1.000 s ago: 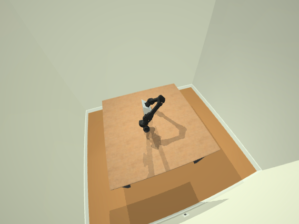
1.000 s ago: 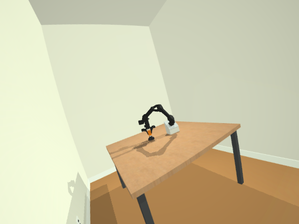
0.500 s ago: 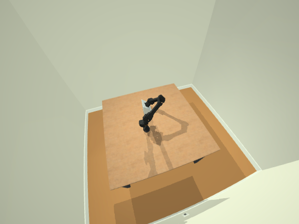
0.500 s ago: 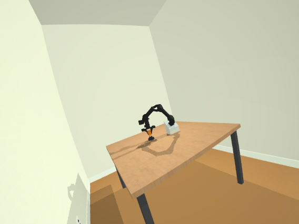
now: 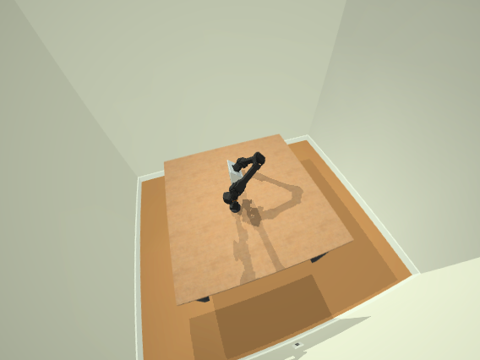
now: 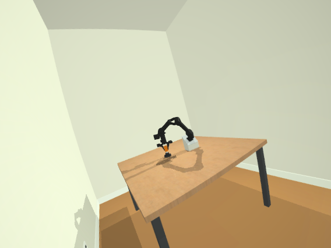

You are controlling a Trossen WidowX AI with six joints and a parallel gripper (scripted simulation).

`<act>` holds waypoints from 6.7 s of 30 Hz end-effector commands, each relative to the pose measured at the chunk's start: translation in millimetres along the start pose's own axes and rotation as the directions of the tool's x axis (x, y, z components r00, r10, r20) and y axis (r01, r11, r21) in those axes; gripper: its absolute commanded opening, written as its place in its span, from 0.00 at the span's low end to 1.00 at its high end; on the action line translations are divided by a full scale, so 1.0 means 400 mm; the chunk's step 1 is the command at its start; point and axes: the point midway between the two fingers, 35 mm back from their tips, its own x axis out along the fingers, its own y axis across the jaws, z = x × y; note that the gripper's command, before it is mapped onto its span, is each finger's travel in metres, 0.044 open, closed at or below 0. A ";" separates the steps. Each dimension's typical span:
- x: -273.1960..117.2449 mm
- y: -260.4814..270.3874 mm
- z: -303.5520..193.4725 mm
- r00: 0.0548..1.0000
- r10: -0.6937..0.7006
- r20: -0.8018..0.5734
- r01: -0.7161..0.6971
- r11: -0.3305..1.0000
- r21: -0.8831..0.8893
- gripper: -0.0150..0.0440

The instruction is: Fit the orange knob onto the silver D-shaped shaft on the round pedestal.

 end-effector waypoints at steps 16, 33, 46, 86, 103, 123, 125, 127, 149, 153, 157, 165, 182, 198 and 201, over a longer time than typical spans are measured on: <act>0.010 0.002 0.001 1.000 -0.002 0.003 0.002 0.986 0.167 0.25; -0.001 0.001 0.002 1.000 -0.002 0.003 0.001 0.986 0.167 0.25; 0.007 0.007 0.003 1.000 -0.002 0.003 0.001 0.930 0.368 0.25; 0.006 0.007 0.003 1.000 -0.002 0.003 0.000 0.833 0.554 0.25; 0.007 0.004 0.002 1.000 -0.002 0.003 0.000 0.833 0.554 0.25; 0.005 0.007 0.003 1.000 -0.002 0.003 -0.001 0.700 0.715 0.25; 0.004 0.007 0.002 1.000 -0.002 0.003 -0.001 0.700 0.715 0.25; 0.008 0.006 0.002 1.000 -0.002 0.003 -0.001 0.700 0.715 0.25; 0.008 0.001 0.002 1.000 -0.002 0.003 -0.001 0.699 0.715 0.25; -0.001 0.002 0.002 1.000 -0.002 0.003 -0.001 0.699 0.715 0.25; -0.002 0.003 0.002 1.000 -0.002 0.003 -0.001 0.665 0.747 0.25; 0.008 0.005 0.005 1.000 -0.002 0.003 -0.002 0.536 0.844 0.25; 0.010 0.002 0.002 1.000 -0.002 0.003 -0.002 0.536 0.844 0.25; 0.005 0.005 0.004 1.000 -0.002 0.003 -0.002 0.348 0.937 0.25; 0.006 0.004 0.005 1.000 -0.002 0.003 -0.002 0.348 0.937 0.25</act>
